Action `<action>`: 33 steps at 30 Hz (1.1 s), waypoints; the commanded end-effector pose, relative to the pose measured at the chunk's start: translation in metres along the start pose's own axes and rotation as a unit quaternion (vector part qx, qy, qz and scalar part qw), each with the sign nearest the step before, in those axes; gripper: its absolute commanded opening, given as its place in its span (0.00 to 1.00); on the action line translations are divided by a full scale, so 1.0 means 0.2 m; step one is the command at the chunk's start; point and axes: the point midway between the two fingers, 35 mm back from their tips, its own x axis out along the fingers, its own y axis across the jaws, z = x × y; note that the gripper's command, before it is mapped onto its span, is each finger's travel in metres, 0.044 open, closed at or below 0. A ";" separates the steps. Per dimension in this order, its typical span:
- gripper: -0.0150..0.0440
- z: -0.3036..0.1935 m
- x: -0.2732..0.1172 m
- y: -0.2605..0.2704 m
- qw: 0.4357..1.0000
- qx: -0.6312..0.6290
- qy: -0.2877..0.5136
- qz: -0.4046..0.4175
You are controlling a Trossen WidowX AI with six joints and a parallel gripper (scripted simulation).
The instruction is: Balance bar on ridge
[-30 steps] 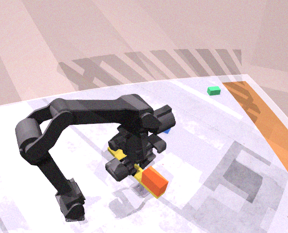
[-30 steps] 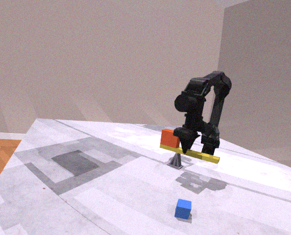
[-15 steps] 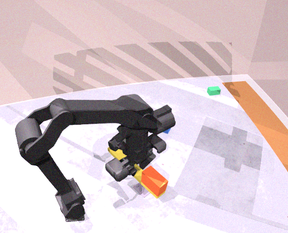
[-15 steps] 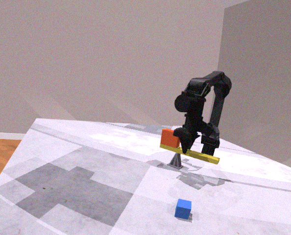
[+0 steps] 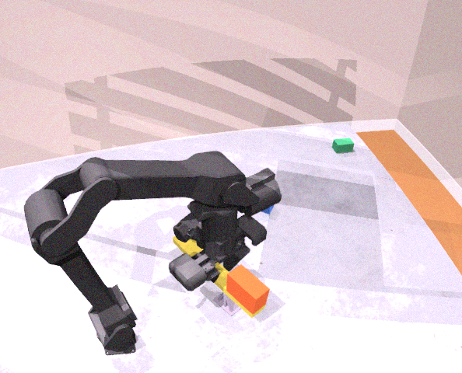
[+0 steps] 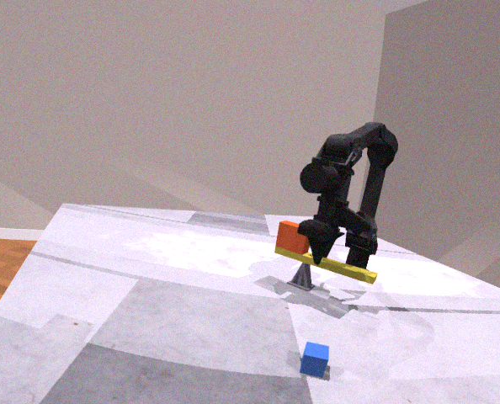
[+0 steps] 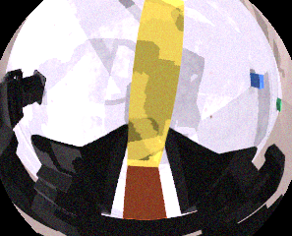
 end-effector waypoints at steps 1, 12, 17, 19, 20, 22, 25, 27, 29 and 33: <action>0.25 0.00 0.02 0.00 1.000 -0.001 -0.001 0.000; 0.25 0.00 0.00 0.00 1.000 -0.001 -0.001 0.000; 0.25 0.00 0.00 0.00 1.000 -0.001 -0.001 0.000; 0.25 0.00 0.00 0.00 1.000 -0.001 -0.001 0.000; 0.25 0.00 0.00 0.00 1.000 -0.001 -0.001 0.000; 0.25 0.00 0.00 0.00 1.000 -0.001 -0.001 0.000; 0.25 0.00 0.00 0.00 1.000 -0.001 -0.001 0.000; 0.25 0.00 0.00 0.00 1.000 -0.001 -0.001 0.000; 0.25 0.00 0.00 0.00 1.000 -0.001 -0.001 0.000; 0.25 0.00 0.00 0.00 1.000 -0.001 -0.001 0.000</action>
